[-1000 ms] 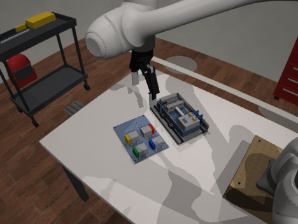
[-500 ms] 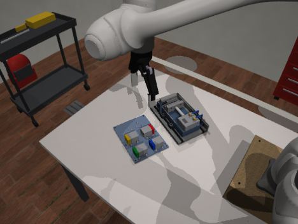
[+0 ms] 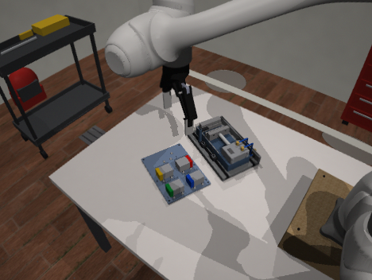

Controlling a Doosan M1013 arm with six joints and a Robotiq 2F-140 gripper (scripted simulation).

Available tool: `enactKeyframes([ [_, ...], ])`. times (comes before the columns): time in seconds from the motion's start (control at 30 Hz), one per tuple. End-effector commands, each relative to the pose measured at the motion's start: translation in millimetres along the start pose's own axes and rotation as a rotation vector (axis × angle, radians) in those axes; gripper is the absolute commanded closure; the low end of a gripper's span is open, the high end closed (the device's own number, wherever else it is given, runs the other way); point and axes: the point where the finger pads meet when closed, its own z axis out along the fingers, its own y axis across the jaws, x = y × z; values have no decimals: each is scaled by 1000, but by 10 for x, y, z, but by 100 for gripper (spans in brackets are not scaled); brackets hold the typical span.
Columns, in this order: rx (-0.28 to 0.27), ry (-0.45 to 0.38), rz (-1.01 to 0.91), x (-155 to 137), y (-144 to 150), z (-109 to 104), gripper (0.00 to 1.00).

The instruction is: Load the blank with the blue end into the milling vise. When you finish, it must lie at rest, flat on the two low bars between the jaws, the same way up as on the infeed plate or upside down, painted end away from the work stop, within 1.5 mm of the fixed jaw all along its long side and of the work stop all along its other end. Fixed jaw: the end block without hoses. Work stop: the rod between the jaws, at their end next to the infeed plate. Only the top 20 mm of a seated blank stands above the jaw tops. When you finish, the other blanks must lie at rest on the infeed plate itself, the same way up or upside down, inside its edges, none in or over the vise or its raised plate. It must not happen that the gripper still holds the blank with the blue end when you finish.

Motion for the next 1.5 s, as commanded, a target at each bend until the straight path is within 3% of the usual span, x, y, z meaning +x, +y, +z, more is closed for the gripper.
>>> enactKeyframes([
  [0.0, 0, 0, 0, -6, 1, 5, 0],
  [0.6, 1, -1, -230, -38, 3, 36, 0],
  [1.23, 1, -1, -250, -34, 2, 32, 0],
  [1.47, 2, 0, -354, -30, 2, 27, 0],
])
